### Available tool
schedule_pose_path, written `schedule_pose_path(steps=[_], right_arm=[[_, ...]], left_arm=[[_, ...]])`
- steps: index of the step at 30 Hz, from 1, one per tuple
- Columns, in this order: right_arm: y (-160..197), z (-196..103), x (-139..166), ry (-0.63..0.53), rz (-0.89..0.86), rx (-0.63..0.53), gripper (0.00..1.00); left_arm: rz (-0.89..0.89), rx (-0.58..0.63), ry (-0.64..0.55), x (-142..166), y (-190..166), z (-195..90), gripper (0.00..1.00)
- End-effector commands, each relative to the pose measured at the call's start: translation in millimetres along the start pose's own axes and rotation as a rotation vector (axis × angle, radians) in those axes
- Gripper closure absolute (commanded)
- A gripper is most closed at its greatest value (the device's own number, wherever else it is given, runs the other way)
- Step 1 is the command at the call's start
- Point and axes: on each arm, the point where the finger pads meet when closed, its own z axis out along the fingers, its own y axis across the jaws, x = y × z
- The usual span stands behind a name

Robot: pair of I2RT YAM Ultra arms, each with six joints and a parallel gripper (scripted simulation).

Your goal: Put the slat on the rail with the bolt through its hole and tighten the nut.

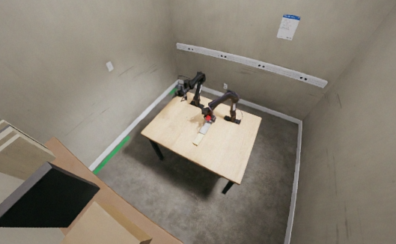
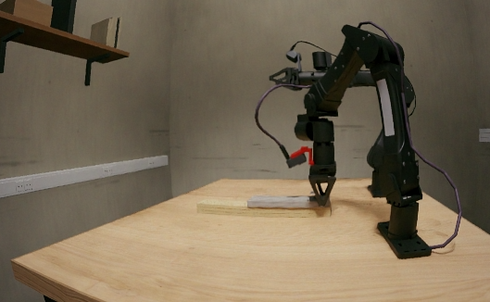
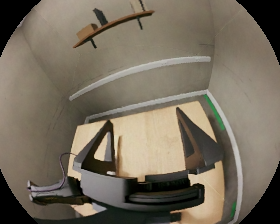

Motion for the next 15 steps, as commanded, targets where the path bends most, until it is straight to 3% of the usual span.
schedule_pose_path(steps=[1, 15], right_arm=[[0.6, -2.1, -10.9, -0.025, 0.001, 0.000, 0.00], [0.6, -2.1, -10.9, -0.025, 0.001, 0.000, 0.00]], left_arm=[[0.000, 0.005, -0.006, -1.3, -1.6, -5.8, 0.00], [0.002, -0.008, -0.019, -1.0, -2.5, -44.9, 0.00]])
